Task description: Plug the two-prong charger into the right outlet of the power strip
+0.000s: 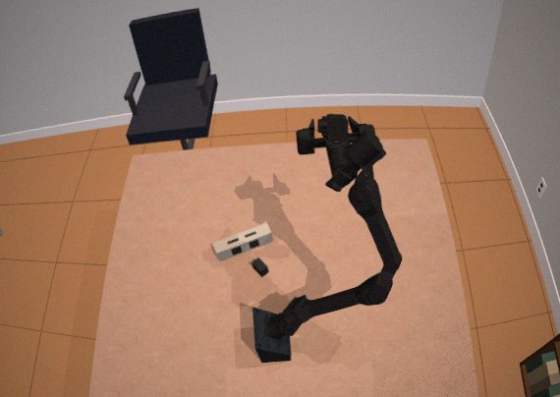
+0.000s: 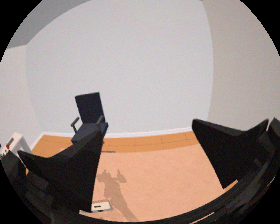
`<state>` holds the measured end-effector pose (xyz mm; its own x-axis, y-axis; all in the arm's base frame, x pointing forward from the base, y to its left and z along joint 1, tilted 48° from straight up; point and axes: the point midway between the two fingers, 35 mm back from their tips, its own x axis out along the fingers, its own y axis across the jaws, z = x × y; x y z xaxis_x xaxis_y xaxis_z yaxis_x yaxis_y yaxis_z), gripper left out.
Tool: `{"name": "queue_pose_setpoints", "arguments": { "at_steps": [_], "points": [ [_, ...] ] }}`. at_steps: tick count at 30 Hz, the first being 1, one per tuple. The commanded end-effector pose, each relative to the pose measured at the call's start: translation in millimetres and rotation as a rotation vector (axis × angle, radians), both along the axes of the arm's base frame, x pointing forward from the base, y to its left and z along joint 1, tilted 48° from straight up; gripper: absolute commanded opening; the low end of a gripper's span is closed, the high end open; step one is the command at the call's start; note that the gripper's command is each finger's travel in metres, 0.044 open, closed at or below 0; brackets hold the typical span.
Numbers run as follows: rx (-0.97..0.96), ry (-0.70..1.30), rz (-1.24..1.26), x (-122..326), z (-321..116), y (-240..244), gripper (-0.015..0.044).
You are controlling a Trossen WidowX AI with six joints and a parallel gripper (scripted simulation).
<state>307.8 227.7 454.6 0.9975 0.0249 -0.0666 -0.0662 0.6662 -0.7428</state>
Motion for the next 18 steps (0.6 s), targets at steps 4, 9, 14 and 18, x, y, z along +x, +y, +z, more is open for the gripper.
{"name": "queue_pose_setpoints", "arguments": {
  "at_steps": [4,9,14,18],
  "points": [
    [-0.086,0.134,-0.029,26,-65,10,0.044],
    [-0.14,0.236,-0.056,41,-111,11,0.044],
    [-0.206,0.332,-0.091,53,-156,7,0.044],
    [-0.261,0.402,-0.12,60,-188,1,0.044]
  ]
}}
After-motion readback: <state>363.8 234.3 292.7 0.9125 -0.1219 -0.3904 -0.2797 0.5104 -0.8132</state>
